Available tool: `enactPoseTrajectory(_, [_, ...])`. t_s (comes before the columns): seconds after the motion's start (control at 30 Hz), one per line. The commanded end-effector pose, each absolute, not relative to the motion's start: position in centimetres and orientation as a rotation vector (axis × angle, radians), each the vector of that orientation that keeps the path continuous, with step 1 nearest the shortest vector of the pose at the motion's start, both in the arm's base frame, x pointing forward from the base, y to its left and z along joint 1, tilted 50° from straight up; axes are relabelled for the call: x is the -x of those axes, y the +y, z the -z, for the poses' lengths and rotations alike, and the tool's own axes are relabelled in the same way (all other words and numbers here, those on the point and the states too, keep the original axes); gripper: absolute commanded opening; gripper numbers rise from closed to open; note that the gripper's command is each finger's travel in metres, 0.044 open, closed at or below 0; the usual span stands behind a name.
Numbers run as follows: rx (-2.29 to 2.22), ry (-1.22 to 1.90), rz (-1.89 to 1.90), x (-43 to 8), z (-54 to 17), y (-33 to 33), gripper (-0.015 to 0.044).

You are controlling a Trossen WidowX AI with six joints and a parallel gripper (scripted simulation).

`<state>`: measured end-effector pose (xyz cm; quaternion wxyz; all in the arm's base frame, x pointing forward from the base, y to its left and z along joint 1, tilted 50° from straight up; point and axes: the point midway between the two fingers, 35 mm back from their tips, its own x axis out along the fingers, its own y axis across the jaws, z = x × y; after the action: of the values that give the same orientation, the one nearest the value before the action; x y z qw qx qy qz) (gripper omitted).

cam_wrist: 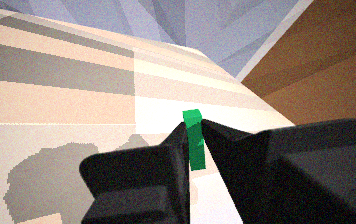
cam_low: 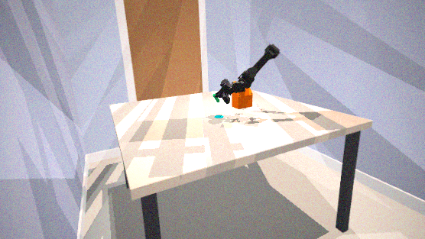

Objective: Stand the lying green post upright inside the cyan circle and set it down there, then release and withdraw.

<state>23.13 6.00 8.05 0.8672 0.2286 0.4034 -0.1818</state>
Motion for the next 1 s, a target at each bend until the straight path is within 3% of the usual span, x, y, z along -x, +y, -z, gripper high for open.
enactPoseTrajectory(0.0, [-0.491,0.813,0.385,-23.0,-8.1,5.9,0.0023])
enactPoseTrajectory(0.97, [-0.593,0.615,0.395,-23.0,-9.4,6.2,0.0023])
